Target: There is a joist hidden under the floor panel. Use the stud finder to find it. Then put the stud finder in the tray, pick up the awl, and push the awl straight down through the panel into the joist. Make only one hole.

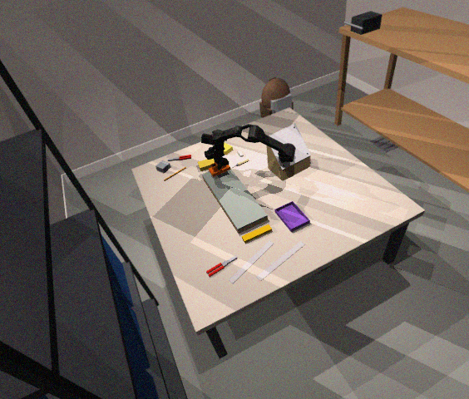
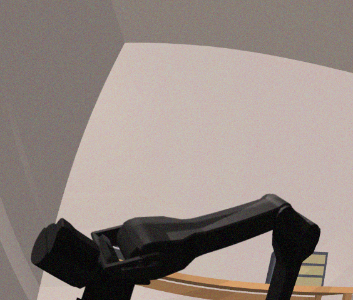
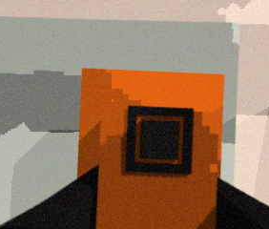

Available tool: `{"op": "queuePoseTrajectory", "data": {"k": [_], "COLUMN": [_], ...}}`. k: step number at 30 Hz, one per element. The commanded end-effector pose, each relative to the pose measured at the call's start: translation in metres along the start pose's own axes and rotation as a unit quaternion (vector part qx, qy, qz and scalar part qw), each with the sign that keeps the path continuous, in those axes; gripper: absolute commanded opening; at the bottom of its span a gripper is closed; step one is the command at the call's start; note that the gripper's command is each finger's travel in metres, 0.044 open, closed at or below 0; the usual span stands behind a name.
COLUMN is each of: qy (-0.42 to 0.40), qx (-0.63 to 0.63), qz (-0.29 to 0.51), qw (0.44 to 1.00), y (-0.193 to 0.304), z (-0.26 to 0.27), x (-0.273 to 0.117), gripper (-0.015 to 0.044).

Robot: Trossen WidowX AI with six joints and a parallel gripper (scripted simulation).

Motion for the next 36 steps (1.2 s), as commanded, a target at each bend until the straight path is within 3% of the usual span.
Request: {"op": "queuePoseTrajectory", "data": {"k": [1,7,14,36], "qy": [0.012,0.012,0.013,0.009], "qx": [-0.009,-0.011,-0.024,-0.207], "qz": [-0.007,-0.006,-0.005,0.007], "qw": [1.000,1.000,1.000,0.978], "y": [-0.012,-0.018,-0.026,-0.099], "z": [-0.006,-0.006,0.003,0.148], "x": [-0.031,-0.066,-0.068,-0.060], "gripper": [0.0000,0.0000,0.0000,0.0000]}}
Point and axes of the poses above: the point midway between the two fingers, 35 mm back from their tips, its own x axis out along the fingers, its own z axis across the jaws, y = z × x, the point moved 1 cm from there along -x, back along the fingers, and after that the axes turned 14 degrees about -x, right-handed, at the moved point
